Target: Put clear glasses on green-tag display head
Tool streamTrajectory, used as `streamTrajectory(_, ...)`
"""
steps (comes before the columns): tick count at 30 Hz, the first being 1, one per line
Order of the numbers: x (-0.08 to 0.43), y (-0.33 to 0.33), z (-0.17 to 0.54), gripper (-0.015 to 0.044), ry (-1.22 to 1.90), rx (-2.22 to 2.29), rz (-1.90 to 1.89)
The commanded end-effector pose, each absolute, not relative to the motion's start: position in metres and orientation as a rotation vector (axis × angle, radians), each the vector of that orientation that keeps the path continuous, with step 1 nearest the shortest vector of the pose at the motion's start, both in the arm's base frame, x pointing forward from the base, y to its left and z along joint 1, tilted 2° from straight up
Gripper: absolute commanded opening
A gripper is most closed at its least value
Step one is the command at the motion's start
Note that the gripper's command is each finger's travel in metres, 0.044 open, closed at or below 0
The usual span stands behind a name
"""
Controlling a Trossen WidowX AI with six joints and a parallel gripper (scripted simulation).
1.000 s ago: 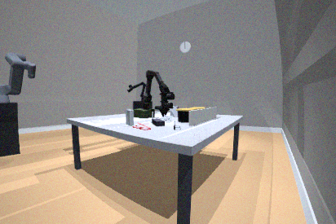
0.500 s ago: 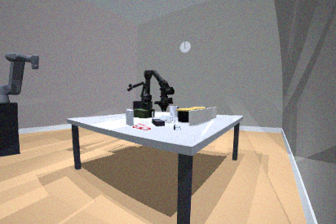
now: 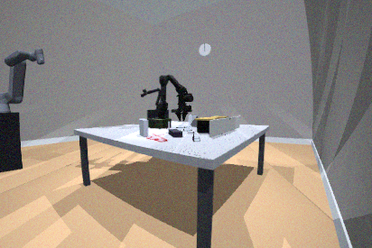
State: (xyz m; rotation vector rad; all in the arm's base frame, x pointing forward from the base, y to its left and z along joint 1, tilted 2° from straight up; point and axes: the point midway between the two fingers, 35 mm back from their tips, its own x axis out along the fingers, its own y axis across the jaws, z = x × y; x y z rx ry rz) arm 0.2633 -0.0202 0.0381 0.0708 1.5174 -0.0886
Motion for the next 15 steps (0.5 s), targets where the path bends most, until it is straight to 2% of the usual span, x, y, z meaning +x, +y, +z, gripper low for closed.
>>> streamTrajectory(1, 0.2647, -0.0179, 0.0411, 0.0147, 1.518, 0.060, -0.086)
streamTrajectory(15, 0.2658, -0.0181, 0.0340, 0.0140, 1.518, 0.060, -0.086)
